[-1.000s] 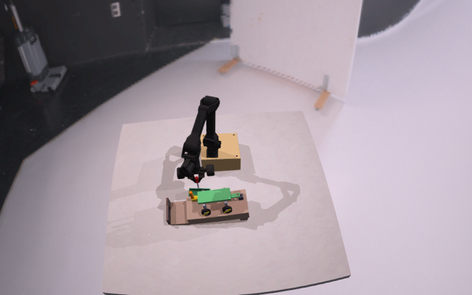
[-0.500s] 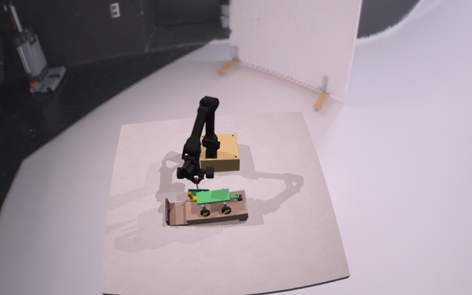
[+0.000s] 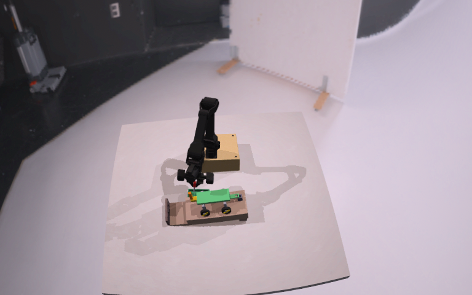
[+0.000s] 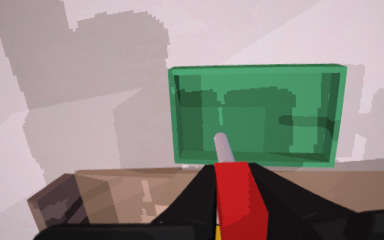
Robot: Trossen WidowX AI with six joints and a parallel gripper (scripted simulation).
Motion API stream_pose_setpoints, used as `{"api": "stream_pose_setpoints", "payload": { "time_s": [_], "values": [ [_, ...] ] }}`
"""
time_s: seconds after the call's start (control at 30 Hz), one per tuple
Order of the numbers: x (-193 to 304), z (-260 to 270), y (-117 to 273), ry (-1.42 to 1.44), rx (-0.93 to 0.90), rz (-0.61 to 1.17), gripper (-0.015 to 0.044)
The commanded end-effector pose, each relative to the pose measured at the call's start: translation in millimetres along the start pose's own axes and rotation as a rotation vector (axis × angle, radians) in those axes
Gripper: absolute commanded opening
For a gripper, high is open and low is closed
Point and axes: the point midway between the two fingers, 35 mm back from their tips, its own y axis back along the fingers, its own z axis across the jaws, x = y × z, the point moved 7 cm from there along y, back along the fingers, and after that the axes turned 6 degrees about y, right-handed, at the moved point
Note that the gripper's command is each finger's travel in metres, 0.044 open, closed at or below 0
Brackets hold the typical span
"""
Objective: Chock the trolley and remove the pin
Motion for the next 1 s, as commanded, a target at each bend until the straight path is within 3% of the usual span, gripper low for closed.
{"api": "stream_pose_setpoints", "payload": {
  "time_s": [0.0,0.4,0.63,0.97],
  "values": [
    [-1.2,2.2,-13.2,-0.003,-0.019,-0.007,0.0000],
    [-4.3,11.3,-41.7,-0.003,-0.020,-0.008,0.0000],
    [-3.7,7.9,-41.4,-0.003,-0.020,-0.008,0.0184],
    [-2.6,0.6,-42.4,-0.003,-0.020,-0.008,0.0190]
  ]
}}
